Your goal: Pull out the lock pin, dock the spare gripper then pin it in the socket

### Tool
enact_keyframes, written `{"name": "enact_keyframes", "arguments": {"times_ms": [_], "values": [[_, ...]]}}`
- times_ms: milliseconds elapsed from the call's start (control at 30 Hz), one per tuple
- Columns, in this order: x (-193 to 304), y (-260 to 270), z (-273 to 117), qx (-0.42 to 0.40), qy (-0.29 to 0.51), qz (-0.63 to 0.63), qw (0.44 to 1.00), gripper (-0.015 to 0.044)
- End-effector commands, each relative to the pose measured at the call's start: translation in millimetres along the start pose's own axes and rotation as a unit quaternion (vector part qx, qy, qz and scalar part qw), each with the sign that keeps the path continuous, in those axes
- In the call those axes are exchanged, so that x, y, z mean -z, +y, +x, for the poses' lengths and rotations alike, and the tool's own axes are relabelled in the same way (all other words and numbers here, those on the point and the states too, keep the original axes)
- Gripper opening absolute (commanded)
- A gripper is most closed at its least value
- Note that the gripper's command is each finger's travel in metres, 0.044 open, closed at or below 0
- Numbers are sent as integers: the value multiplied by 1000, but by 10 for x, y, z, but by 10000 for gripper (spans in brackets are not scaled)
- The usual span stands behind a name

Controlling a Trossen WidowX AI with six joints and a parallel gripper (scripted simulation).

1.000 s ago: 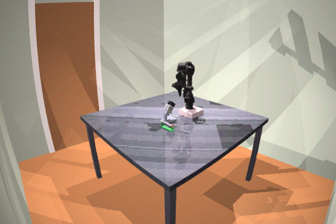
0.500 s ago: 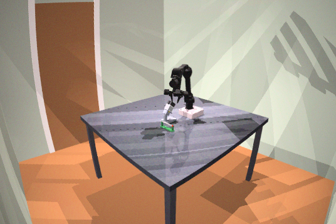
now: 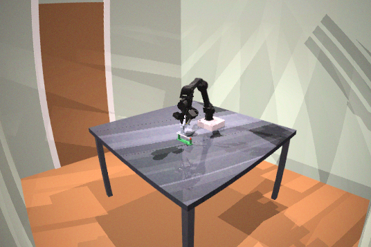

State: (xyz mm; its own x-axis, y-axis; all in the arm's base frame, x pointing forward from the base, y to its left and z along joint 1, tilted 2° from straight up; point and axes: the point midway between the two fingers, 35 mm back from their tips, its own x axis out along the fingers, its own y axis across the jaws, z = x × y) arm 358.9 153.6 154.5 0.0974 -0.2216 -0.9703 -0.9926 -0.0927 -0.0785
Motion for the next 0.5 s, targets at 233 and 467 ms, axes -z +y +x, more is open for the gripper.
{"name": "enact_keyframes", "arguments": {"times_ms": [233,467], "values": [[-51,-61,172,5,3,-19,1000,180],[-146,-53,552,5,2,-19,1000,180]]}}
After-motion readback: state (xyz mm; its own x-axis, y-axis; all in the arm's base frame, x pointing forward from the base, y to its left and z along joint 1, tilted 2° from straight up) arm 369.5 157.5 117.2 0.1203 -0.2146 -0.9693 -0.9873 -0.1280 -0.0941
